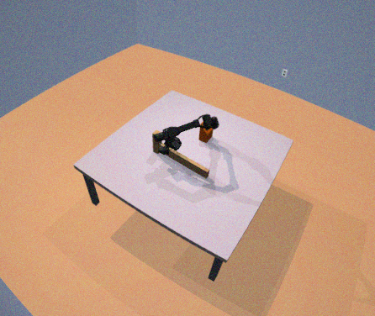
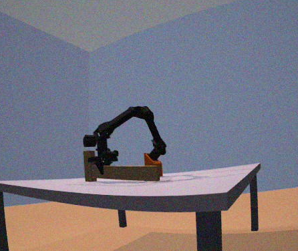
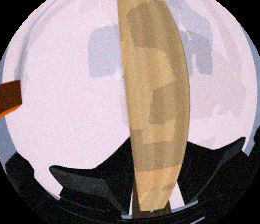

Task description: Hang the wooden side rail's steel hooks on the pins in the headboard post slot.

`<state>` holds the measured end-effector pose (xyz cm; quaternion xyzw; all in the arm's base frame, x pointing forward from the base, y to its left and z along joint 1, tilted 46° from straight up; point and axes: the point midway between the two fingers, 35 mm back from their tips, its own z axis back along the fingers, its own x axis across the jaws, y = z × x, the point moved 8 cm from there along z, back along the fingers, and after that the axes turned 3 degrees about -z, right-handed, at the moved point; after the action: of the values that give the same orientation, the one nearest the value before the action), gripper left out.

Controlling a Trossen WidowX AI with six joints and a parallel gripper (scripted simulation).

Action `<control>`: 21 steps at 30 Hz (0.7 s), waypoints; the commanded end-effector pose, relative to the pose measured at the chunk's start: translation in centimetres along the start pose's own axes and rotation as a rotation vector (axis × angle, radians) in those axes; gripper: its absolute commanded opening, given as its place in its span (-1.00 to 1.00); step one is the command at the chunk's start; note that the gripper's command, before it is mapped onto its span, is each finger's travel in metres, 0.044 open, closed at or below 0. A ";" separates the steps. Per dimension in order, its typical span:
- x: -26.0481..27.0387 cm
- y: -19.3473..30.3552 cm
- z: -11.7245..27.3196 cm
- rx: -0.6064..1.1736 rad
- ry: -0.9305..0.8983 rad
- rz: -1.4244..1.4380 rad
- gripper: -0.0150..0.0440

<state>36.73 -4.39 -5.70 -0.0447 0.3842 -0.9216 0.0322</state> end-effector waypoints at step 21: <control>-0.1 0.5 0.4 0.006 0.009 0.002 -0.49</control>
<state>36.72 -4.56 -5.85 -0.0454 0.3839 -0.9217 0.0317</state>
